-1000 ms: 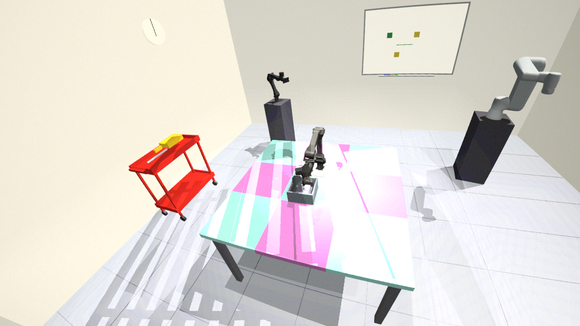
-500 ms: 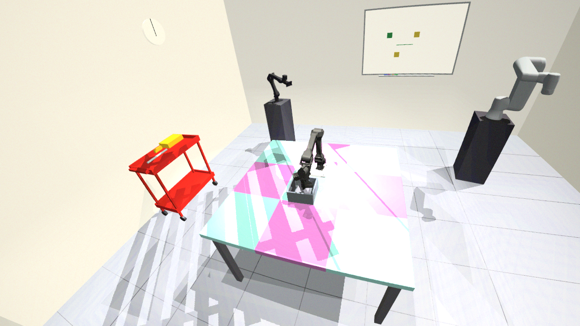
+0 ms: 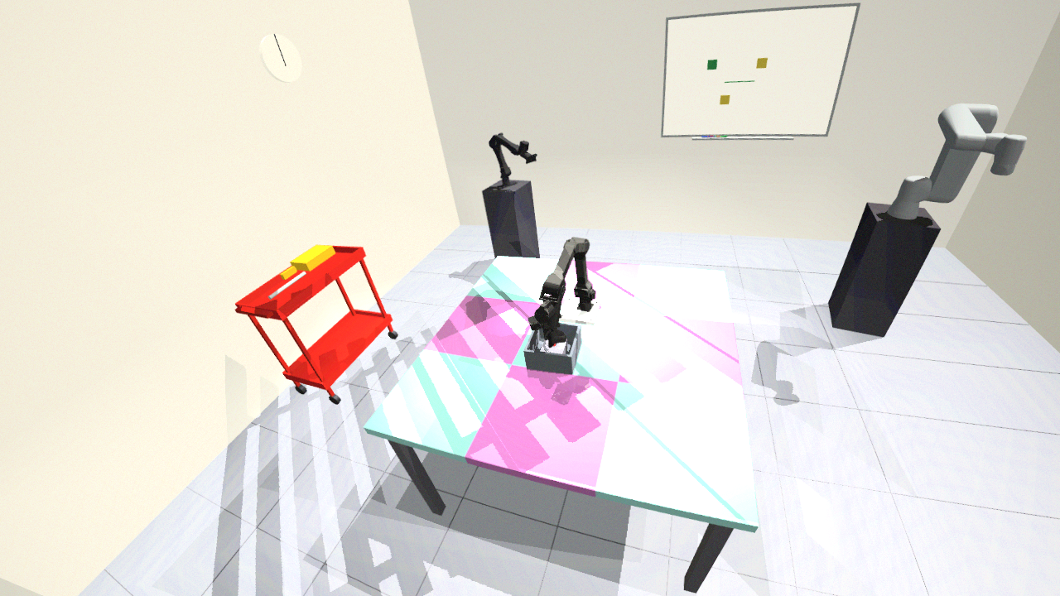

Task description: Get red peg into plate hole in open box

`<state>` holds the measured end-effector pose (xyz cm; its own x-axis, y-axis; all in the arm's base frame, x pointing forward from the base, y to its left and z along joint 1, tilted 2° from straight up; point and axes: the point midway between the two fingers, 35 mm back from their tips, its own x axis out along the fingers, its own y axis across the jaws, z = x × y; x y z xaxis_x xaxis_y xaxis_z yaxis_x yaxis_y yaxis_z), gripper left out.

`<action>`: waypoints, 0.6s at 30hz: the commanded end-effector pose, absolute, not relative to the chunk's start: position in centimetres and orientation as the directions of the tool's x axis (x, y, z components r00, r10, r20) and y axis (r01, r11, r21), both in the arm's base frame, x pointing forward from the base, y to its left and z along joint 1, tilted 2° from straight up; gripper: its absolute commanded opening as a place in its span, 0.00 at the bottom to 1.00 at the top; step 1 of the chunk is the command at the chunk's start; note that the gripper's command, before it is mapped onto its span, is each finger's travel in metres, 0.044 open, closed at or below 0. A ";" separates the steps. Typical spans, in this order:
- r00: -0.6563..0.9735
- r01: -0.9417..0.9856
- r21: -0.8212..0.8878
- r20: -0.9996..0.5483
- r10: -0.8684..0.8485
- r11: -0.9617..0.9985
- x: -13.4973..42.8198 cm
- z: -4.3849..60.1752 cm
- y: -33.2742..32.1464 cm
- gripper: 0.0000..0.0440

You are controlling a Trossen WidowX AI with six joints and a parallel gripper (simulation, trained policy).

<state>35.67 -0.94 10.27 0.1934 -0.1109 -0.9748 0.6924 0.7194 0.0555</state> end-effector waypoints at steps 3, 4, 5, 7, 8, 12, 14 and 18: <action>0.172 0.686 0.063 -0.982 -0.077 0.725 37.0 11.2 -0.7 0.74; 0.169 0.685 0.066 -0.983 -0.071 0.725 37.2 11.4 -0.6 0.80; 0.166 0.685 0.069 -0.984 -0.063 0.725 37.4 11.6 -0.5 0.86; 0.162 0.685 0.078 -0.986 -0.047 0.724 37.9 11.9 -0.2 0.98; 0.161 0.685 0.084 -0.986 -0.037 0.724 38.1 12.1 -0.1 1.00; 0.157 0.683 0.109 -0.988 0.000 0.723 39.1 12.8 0.6 1.00; 0.154 0.680 0.115 -0.988 0.012 0.724 39.5 13.0 0.8 1.00; 0.142 0.679 0.120 -0.989 0.031 0.724 40.3 13.5 1.3 1.00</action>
